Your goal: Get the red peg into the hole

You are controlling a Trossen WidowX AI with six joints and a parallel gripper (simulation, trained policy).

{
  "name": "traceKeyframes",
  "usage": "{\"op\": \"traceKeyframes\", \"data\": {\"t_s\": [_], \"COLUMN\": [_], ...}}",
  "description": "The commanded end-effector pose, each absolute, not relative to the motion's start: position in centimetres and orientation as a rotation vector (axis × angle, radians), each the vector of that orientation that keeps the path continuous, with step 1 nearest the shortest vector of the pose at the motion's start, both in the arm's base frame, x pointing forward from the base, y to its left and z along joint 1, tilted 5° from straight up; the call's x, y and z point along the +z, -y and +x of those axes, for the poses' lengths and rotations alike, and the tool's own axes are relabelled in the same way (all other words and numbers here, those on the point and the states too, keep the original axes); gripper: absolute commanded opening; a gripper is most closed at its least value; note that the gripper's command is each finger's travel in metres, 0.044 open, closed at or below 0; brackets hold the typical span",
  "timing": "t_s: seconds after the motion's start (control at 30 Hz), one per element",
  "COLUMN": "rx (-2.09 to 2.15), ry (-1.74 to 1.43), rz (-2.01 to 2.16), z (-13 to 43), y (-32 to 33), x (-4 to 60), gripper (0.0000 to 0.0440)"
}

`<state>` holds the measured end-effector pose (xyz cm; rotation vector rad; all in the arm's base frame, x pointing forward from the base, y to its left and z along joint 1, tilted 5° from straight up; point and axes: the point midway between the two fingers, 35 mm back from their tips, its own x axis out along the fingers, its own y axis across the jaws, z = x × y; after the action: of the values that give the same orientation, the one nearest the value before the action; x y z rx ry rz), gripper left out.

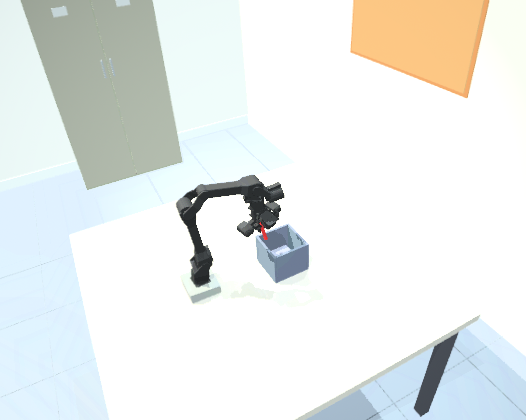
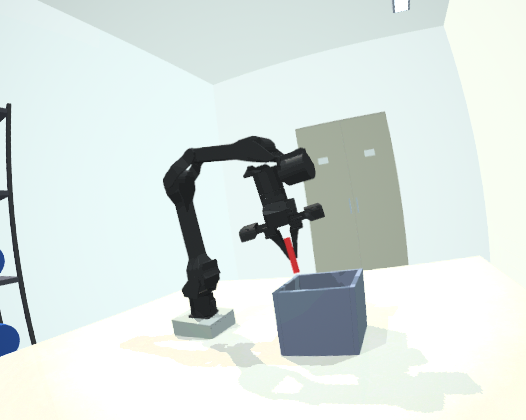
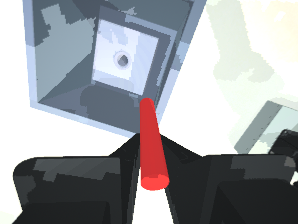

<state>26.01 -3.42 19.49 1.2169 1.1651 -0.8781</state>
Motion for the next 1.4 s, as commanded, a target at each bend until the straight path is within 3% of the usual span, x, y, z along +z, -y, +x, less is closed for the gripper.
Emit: {"op": "traceKeyframes", "data": {"t_s": [0.0,1.37], "rx": [-0.878,-0.785], "ry": [-1.176,-1.303], "rz": [1.221,1.163], "z": [26.5,32.0], "y": [4.1,7.0], "x": [19.3,11.1], "gripper": [0.0000,0.0000]}}
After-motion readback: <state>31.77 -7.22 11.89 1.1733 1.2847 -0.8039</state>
